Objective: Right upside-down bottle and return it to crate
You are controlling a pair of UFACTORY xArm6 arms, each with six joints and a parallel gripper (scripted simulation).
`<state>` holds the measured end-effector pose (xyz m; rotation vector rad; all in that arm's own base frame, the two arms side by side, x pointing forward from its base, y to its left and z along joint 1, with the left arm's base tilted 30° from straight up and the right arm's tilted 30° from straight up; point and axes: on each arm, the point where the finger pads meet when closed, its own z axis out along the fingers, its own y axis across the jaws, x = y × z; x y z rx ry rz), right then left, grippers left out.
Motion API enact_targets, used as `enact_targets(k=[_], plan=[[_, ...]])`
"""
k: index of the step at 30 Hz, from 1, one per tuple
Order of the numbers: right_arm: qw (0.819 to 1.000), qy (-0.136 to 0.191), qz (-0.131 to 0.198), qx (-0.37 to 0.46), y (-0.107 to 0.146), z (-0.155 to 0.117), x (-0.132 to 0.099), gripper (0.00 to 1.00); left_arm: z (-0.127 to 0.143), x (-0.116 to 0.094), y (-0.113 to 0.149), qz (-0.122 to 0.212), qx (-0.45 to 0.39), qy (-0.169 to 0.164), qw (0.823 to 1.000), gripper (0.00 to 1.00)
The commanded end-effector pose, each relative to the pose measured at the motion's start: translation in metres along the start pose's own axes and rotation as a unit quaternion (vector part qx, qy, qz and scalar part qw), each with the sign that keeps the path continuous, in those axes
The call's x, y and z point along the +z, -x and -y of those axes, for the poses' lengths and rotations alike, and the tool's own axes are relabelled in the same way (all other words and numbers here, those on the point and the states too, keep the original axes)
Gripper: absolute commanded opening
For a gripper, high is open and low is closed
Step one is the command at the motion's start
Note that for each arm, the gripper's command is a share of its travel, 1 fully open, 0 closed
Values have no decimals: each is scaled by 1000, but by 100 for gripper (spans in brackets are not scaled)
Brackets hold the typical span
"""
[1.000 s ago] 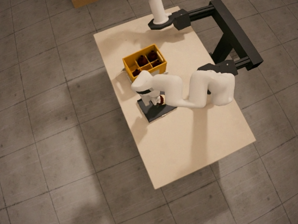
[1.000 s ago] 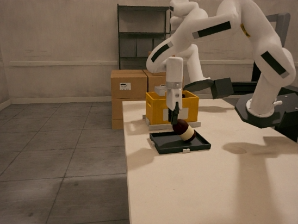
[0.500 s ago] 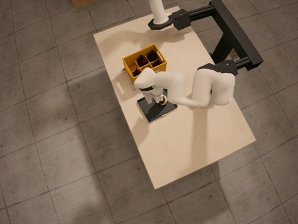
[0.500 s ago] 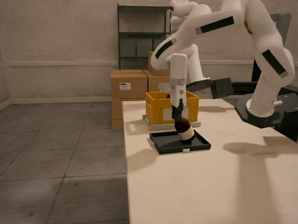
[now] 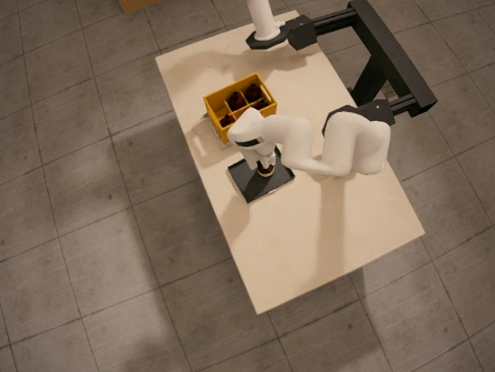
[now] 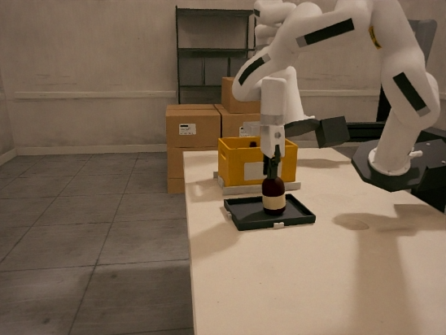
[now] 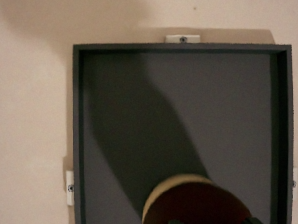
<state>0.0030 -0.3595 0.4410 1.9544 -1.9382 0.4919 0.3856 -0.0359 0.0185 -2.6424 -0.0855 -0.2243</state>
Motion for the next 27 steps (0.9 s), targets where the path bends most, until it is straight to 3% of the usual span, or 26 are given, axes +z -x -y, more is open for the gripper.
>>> enact_targets(k=[1, 27], plan=[[1000, 0, -2, 0, -1, 0, -2, 100, 0, -3, 6, -2, 0, 1, 1000, 34], [1000, 0, -2, 0, -1, 0, -2, 100, -1, -5, 36, -2, 0, 1, 1000, 34]])
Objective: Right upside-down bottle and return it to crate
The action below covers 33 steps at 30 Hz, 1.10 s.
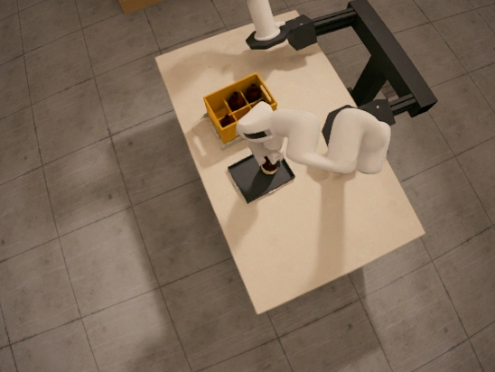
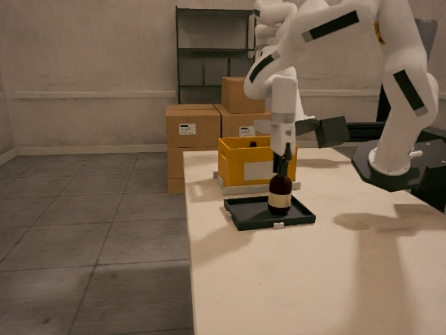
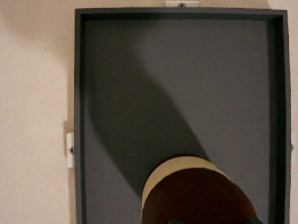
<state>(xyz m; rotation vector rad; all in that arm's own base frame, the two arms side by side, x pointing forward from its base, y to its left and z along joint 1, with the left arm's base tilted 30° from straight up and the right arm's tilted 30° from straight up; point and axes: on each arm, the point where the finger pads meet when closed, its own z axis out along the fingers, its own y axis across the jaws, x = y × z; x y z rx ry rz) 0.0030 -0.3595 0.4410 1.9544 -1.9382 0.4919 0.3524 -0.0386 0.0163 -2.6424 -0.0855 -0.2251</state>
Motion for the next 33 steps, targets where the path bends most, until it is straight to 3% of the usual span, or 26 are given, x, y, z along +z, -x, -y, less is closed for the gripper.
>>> enact_targets(k=[1, 33], plan=[[1000, 0, -2, 0, -1, 0, -2, 100, -1, -1, 4, -1, 0, 1, 1000, 34], [1000, 0, -2, 0, -1, 0, -2, 100, -1, -1, 26, -1, 0, 1, 1000, 34]])
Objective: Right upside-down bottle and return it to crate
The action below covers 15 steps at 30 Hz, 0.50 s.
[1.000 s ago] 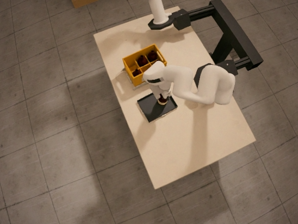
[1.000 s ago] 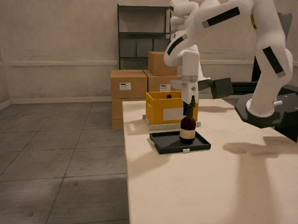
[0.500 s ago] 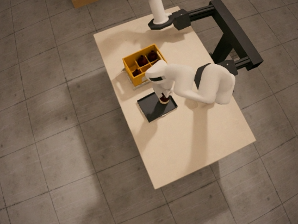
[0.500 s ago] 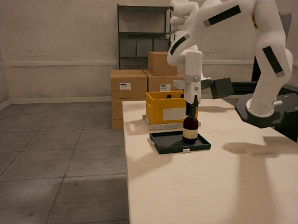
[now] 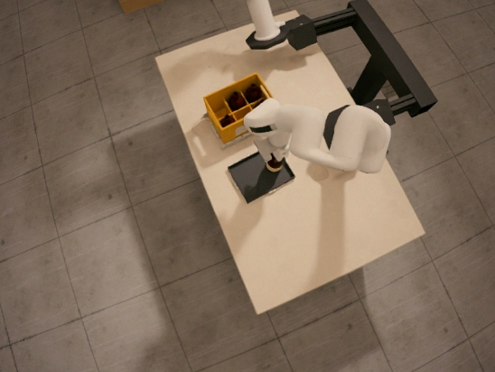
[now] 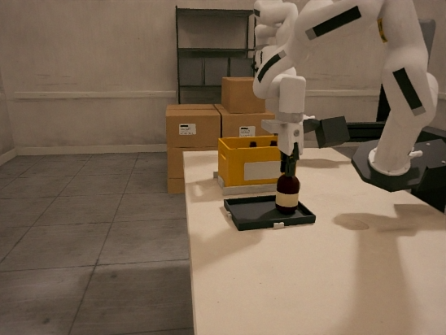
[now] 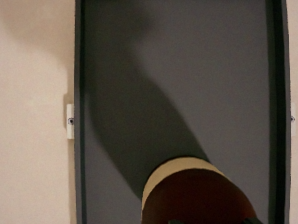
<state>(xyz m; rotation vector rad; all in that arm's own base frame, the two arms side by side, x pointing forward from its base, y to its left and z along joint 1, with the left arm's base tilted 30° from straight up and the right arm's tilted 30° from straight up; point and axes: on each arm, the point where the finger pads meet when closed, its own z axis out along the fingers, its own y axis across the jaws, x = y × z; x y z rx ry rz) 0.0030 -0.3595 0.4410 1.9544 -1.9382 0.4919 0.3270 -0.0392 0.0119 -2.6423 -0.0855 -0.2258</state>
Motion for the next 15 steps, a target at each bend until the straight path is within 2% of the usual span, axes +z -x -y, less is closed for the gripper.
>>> enact_targets(k=[1, 15], plan=[[1000, 0, -2, 0, -1, 0, -2, 100, -1, -1, 1, -1, 0, 1, 1000, 34], [1000, 0, -2, 0, -1, 0, -2, 100, -1, -1, 4, -1, 0, 1, 1000, 34]])
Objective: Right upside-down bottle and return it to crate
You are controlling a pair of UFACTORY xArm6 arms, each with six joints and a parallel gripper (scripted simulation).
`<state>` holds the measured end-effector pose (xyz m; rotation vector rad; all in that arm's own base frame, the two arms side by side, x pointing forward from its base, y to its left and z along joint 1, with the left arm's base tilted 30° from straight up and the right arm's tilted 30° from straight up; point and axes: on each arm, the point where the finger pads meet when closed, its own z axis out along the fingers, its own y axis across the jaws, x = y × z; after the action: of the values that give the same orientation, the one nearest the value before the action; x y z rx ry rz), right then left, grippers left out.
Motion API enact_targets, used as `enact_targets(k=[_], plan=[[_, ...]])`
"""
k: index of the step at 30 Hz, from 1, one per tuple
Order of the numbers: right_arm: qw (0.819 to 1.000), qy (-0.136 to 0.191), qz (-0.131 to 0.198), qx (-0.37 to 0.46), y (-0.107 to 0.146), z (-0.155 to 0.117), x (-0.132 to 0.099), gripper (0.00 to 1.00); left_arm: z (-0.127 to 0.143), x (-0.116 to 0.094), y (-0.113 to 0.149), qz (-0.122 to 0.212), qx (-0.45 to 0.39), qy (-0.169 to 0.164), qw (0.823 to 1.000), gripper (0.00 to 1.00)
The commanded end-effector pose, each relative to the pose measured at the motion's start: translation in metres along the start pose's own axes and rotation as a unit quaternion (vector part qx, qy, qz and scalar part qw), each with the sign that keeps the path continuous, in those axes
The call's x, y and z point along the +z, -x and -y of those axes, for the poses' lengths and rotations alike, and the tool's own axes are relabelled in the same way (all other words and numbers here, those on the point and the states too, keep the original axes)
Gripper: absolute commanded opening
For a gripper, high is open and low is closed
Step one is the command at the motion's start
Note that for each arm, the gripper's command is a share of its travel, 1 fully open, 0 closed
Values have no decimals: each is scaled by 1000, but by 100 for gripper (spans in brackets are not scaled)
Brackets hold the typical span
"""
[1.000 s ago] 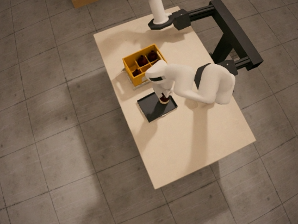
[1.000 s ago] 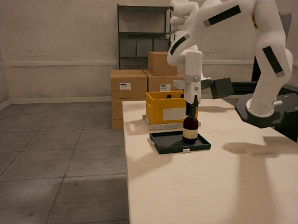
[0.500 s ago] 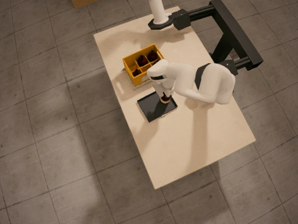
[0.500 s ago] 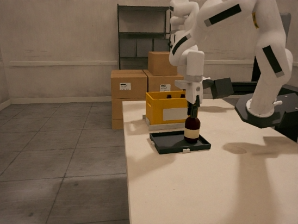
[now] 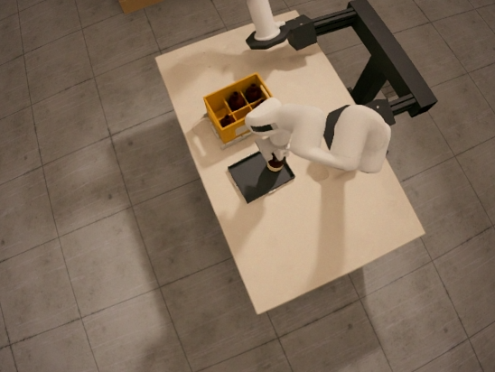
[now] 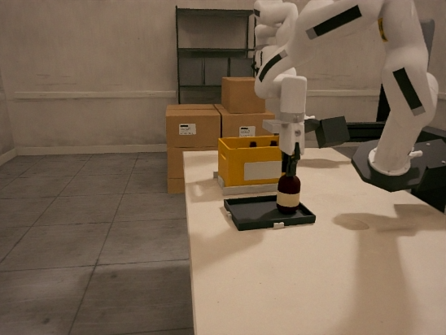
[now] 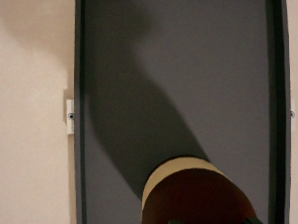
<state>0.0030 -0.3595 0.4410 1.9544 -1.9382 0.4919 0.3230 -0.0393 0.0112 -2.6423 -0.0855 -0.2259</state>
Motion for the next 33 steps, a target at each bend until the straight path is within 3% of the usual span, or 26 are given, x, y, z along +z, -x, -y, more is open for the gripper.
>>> enact_targets(k=[1, 33], plan=[[1000, 0, -2, 0, -1, 0, -2, 100, 0, -1, 0, -1, 0, 1, 1000, 34], [1000, 0, -2, 0, -1, 0, -2, 100, 0, -1, 0, -1, 0, 1, 1000, 34]])
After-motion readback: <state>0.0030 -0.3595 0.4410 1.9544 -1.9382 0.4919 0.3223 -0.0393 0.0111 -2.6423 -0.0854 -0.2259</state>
